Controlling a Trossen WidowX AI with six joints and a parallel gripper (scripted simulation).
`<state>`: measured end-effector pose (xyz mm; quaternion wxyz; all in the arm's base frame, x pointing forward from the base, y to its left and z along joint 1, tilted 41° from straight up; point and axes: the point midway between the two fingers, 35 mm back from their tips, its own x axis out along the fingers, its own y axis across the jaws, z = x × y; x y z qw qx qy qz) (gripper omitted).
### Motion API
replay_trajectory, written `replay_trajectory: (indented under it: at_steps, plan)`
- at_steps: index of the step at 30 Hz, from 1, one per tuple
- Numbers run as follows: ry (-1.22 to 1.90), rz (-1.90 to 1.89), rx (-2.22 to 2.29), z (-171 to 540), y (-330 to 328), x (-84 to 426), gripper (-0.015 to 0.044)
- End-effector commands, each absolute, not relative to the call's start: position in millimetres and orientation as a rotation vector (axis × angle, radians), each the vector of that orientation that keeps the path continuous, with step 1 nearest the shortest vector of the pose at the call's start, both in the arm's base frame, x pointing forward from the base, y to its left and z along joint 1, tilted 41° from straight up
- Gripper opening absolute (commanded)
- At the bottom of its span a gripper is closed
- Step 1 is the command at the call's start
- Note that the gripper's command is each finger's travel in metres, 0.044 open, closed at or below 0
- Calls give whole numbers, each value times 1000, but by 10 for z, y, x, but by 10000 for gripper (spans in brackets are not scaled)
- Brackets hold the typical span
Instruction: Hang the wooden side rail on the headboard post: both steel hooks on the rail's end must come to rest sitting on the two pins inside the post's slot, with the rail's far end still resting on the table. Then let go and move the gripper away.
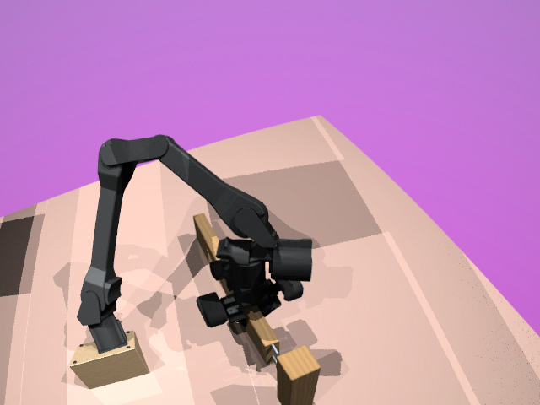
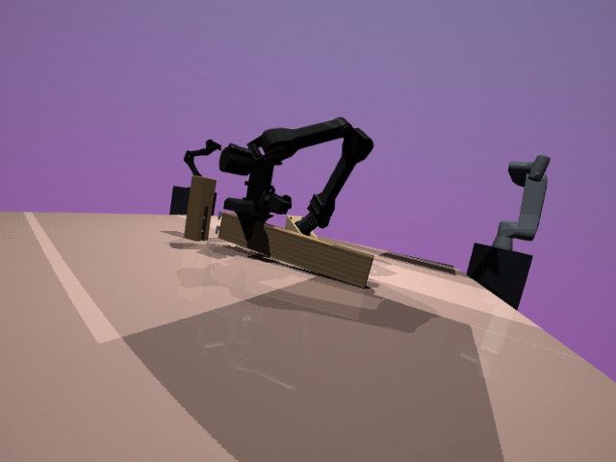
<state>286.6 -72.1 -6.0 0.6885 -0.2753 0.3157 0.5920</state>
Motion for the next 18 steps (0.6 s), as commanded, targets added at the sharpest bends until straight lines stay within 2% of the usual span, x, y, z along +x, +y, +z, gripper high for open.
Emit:
replay_trajectory:
  at_steps: [1,18]
  plan:
    - [705,1312,-624,-58,-771,2875,0]
    - [705,1312,-624,-85,-771,2857,0]
